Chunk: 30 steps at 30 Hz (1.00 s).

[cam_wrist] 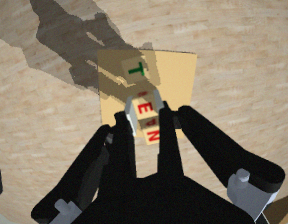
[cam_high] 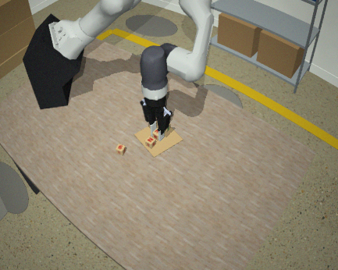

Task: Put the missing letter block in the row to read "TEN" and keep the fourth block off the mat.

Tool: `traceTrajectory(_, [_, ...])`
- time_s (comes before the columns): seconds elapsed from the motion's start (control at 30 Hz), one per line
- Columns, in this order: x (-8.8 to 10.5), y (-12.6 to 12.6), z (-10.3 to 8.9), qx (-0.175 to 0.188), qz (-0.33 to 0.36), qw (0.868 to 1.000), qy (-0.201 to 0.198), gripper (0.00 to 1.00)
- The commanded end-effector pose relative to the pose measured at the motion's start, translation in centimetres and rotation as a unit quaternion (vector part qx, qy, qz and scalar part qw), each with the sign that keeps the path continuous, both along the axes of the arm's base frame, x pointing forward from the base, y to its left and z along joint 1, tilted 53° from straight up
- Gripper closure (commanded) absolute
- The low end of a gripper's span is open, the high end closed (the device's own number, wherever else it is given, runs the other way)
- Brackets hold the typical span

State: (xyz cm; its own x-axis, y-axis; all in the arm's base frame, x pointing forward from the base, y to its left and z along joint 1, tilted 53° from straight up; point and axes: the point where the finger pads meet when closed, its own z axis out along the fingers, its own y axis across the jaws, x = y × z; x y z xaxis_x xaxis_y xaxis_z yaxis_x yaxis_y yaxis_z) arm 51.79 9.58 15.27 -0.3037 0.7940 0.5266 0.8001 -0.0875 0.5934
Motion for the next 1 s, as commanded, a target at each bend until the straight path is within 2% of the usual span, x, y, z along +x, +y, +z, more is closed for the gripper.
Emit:
traceTrajectory(0.0, [0.04,0.23,0.04,0.000,0.003,1.000,-0.002,0.84])
traceTrajectory(0.63, [0.04,0.23,0.04,0.000,0.003,1.000,-0.002,0.84])
traceTrajectory(0.87, [0.04,0.23,0.04,0.000,0.003,1.000,-0.002,0.77])
traceTrajectory(0.97, [0.04,0.23,0.04,0.000,0.003,1.000,-0.002,0.77])
